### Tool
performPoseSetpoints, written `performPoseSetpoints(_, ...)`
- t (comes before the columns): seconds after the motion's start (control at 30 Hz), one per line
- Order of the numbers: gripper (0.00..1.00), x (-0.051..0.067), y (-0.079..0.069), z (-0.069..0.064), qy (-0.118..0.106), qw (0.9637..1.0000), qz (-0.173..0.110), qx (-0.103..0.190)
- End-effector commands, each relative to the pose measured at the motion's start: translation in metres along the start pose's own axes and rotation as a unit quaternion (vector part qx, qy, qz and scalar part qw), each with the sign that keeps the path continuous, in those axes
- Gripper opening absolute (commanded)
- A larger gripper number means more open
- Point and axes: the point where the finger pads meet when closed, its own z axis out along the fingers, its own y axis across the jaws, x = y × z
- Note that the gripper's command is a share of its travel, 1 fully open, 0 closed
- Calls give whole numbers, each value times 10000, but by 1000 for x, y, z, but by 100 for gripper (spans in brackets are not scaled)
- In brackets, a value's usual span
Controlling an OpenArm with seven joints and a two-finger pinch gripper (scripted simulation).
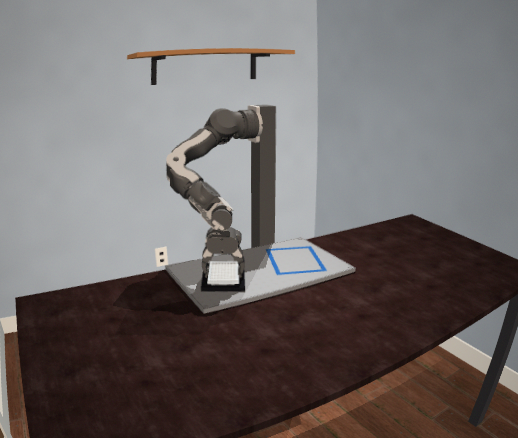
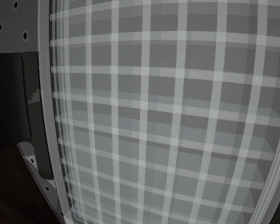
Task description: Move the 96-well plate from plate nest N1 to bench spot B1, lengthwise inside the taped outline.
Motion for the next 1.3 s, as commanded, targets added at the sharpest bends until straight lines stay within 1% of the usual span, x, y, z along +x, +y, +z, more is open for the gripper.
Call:
performPoseSetpoints(0.0,27,0,2,-1,-3,10000,3,-35)
performPoseSetpoints(0.03,27,0,2,-1,-3,10000,3,-35)
performPoseSetpoints(0.3,0,-1,0,-1,-8,10000,3,-7)
performPoseSetpoints(1.17,0,-1,0,-1,-8,10000,3,-7)
performPoseSetpoints(1.27,0,-2,0,-20,-5,10000,-3,-6)
